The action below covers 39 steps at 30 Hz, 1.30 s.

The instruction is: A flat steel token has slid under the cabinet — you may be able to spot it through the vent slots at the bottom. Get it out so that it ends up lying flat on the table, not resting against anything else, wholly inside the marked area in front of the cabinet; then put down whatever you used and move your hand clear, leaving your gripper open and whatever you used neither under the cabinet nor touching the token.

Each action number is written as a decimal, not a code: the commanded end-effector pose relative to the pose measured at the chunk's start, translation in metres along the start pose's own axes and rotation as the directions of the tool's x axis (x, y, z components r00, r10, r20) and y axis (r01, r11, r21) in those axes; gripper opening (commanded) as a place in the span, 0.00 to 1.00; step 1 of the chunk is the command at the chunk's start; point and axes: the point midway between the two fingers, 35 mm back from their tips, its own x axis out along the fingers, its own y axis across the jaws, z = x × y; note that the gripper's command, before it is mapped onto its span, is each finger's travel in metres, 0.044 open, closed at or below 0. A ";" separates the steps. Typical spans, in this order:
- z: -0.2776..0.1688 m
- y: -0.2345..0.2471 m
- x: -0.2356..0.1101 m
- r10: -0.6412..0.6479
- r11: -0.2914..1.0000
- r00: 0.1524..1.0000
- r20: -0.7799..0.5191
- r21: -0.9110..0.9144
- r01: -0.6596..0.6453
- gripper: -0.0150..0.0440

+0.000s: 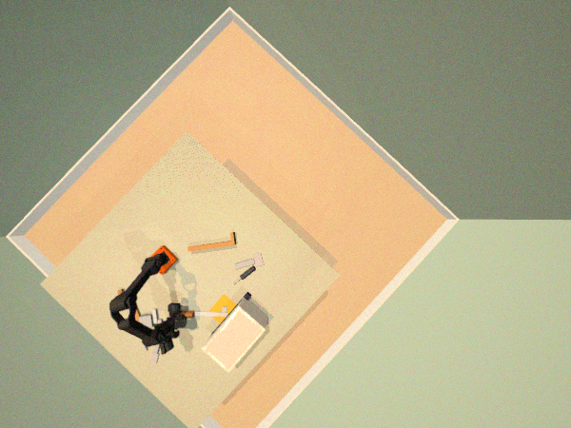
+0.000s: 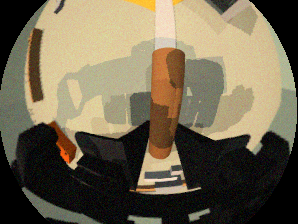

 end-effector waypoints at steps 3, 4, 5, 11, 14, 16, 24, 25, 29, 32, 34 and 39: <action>-0.011 0.000 0.001 0.004 1.000 1.000 0.002 -0.003 -0.004 0.25; -0.013 0.000 0.001 0.004 1.000 1.000 0.001 -0.003 -0.004 0.25; -0.015 0.000 0.001 0.004 1.000 1.000 0.001 -0.003 -0.004 0.25; -0.025 -0.001 0.001 0.004 1.000 1.000 0.000 -0.003 -0.004 0.25; -0.022 -0.002 0.000 0.001 1.000 1.000 -0.003 0.003 -0.001 0.25; -0.023 -0.002 0.000 0.001 1.000 1.000 -0.003 0.003 -0.001 0.25; -0.033 -0.002 -0.001 0.002 1.000 1.000 -0.003 0.003 -0.002 0.25; -0.034 -0.002 -0.001 0.002 1.000 1.000 -0.003 0.003 -0.002 0.25; -0.040 -0.002 -0.002 0.002 1.000 1.000 -0.003 0.003 -0.002 0.25; -0.044 -0.003 -0.002 0.003 1.000 1.000 -0.003 0.003 -0.003 0.25; -0.047 -0.003 -0.002 0.003 1.000 1.000 -0.003 0.003 -0.003 0.25; -0.053 -0.003 -0.002 0.003 1.000 1.000 -0.003 0.003 -0.003 0.25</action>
